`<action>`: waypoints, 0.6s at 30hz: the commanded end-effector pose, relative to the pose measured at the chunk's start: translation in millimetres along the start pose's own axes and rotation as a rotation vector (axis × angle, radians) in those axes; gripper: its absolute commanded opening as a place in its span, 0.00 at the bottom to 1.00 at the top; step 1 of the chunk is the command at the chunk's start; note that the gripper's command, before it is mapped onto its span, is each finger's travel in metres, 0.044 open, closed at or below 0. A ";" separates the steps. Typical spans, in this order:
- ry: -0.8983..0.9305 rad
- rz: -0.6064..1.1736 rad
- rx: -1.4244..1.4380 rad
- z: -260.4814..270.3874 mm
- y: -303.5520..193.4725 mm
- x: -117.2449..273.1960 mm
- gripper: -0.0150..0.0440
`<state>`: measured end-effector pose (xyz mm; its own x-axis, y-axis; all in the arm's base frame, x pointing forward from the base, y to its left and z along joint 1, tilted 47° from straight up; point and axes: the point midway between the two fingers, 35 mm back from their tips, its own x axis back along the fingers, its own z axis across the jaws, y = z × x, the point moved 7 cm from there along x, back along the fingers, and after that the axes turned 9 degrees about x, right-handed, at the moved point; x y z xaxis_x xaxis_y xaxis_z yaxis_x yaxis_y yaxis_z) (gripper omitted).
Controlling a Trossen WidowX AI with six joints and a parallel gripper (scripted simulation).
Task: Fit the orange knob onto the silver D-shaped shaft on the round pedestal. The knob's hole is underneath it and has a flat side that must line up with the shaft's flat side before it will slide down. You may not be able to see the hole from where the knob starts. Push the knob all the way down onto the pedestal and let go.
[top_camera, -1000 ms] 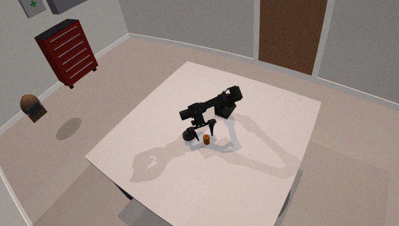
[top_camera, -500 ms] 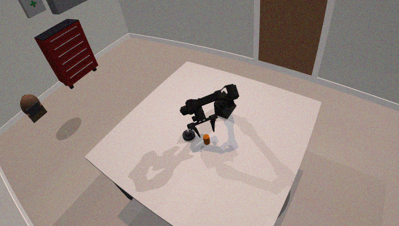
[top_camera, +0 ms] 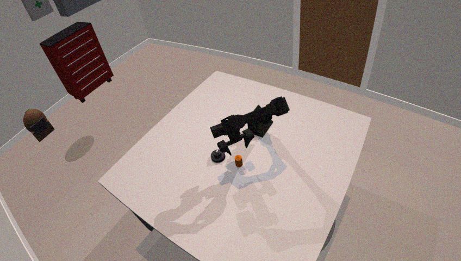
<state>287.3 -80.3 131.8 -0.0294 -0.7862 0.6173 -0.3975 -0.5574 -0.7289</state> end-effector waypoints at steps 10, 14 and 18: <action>0.029 -0.094 0.043 1.3 -4.8 7.4 1.00; 0.012 -0.098 0.417 0.7 -5.0 6.5 1.00; -0.004 -0.100 0.740 0.3 -5.2 5.7 1.00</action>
<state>289.9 -82.4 139.0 -0.0205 -0.7279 0.6854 -0.0263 -0.6849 -0.7281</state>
